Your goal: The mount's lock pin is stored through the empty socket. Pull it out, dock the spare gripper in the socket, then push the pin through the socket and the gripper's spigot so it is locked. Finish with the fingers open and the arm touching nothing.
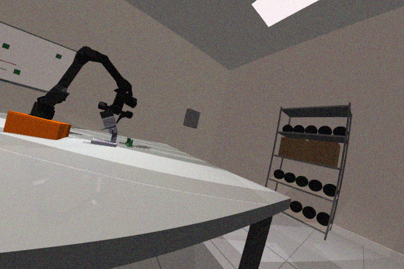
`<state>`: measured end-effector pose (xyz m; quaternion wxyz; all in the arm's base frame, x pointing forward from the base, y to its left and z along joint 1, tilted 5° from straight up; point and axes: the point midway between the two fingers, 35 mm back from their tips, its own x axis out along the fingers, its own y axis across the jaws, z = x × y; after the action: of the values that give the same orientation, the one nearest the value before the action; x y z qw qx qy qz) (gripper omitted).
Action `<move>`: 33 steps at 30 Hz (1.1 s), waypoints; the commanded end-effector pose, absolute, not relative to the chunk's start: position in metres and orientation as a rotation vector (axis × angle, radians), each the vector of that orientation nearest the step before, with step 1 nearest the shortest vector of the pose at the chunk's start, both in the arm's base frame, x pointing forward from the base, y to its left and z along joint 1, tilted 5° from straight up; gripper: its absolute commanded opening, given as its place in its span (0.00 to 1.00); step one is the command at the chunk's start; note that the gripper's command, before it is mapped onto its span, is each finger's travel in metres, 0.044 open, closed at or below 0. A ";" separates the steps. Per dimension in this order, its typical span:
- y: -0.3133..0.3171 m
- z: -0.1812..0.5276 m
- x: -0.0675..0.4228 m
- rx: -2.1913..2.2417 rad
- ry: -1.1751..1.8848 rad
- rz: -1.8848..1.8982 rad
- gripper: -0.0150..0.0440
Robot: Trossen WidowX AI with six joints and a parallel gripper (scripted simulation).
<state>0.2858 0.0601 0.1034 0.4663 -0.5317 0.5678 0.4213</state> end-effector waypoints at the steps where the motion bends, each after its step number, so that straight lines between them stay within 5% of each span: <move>1: 0.066 0.112 0.286 -1.304 1.393 1.034 0.59; 6: 0.074 0.123 0.285 -1.309 1.394 1.039 0.59; 15: 0.069 0.117 0.285 -1.311 1.396 1.040 0.99; 33: 0.069 0.117 0.285 -1.311 1.396 1.040 1.00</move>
<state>0.2846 0.0690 0.1167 0.4629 -0.5326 0.5691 0.4222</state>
